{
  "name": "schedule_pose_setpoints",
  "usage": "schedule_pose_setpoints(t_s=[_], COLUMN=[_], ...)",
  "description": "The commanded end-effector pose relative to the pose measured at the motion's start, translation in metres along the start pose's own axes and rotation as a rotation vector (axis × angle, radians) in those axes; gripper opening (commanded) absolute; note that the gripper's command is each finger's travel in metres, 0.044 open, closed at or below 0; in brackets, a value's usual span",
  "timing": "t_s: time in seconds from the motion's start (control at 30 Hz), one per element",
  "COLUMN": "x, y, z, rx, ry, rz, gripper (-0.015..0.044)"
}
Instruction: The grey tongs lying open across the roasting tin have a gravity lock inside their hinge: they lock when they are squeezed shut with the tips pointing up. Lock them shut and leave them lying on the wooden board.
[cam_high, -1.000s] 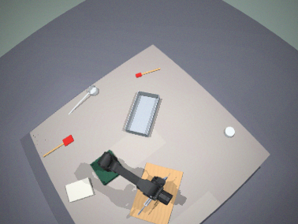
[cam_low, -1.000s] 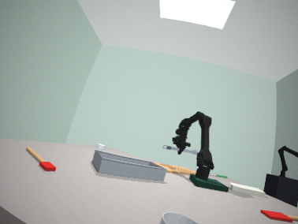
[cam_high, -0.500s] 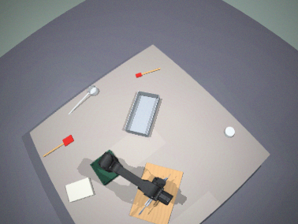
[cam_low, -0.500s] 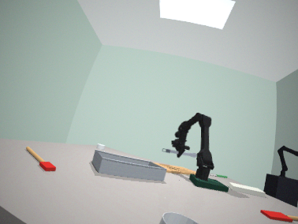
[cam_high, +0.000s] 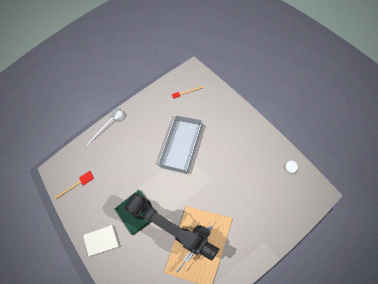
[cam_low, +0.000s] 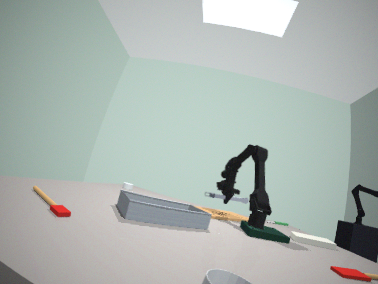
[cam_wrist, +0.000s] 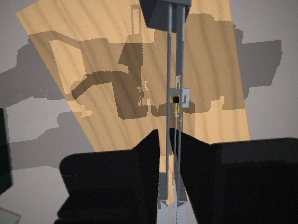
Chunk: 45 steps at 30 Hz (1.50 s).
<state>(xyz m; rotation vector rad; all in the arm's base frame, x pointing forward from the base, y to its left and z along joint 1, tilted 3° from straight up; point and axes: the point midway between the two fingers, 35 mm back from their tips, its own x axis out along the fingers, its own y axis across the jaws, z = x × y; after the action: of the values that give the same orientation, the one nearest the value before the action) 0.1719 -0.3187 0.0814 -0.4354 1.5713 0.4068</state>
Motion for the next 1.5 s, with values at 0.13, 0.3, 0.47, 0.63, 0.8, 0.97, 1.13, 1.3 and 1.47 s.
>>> schedule_pose_setpoints(t_s=[0.13, 0.3, 0.47, 0.63, 0.8, 0.97, 1.13, 1.3, 1.47], x=[0.013, 0.021, 0.029, 0.030, 0.029, 0.029, 0.029, 0.029, 0.029], y=[0.002, 0.003, 0.004, 0.005, 0.005, 0.005, 0.005, 0.005, 0.005], z=[0.001, 0.001, 0.001, 0.001, 0.000, 0.000, 0.000, 0.000, 0.000], rx=[-0.004, -0.004, -0.004, -0.004, 0.000, 0.000, 0.000, 0.000, 0.000], ry=[-0.004, -0.004, -0.004, -0.004, 0.000, 0.000, 0.000, 0.000, 0.000], rz=[-0.002, -0.001, -0.001, -0.001, 0.003, 0.003, 0.003, 0.003, 0.003], gripper=[-0.0150, -0.0150, -0.0150, -0.0150, -0.0019, 0.0113, 0.0244, 0.0375, 0.0440])
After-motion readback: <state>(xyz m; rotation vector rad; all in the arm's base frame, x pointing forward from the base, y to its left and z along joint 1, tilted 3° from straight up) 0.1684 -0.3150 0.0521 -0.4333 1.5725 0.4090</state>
